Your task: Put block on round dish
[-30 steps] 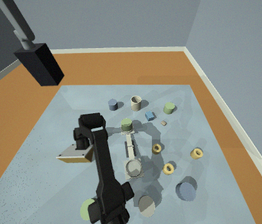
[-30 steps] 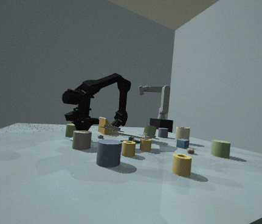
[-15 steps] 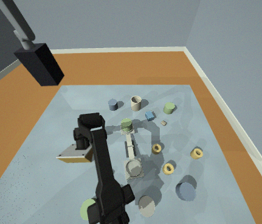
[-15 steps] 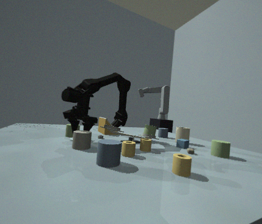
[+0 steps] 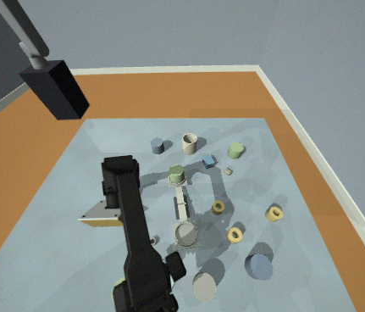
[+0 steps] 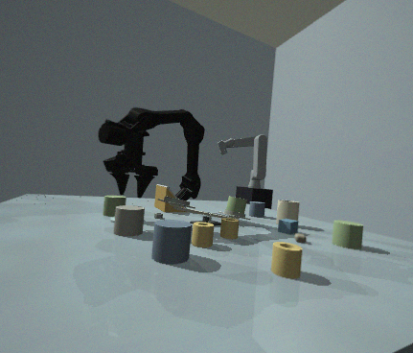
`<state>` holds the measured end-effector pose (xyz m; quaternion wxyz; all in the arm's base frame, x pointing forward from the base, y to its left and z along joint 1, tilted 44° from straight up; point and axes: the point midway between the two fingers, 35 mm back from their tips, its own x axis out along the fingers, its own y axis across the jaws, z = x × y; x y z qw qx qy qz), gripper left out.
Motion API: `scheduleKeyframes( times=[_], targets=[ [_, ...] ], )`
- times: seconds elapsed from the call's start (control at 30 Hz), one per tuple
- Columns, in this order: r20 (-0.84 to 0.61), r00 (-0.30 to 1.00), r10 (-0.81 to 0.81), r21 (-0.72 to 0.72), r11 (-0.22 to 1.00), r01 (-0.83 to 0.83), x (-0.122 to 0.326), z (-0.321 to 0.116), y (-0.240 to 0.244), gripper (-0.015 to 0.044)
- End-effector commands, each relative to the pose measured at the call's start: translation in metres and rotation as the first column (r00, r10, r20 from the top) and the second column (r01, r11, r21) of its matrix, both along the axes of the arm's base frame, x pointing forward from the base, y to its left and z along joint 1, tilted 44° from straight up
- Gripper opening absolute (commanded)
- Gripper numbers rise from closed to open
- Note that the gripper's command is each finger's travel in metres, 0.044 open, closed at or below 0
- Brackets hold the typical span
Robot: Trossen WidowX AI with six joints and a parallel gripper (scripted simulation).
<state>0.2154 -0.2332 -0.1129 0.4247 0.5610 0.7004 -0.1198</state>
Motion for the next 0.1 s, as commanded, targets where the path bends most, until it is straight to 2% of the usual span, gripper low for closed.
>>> scheduleKeyframes(
  times=[0.0,0.07],
  targets=[
    [0.007,1.0,-0.007,-0.019,1.0,0.007,-0.0017,0.0254,-0.0256,0.044],
    [0.007,1.0,-0.008,-0.019,1.0,0.008,-0.002,0.0273,-0.0272,0.044]
  ],
)
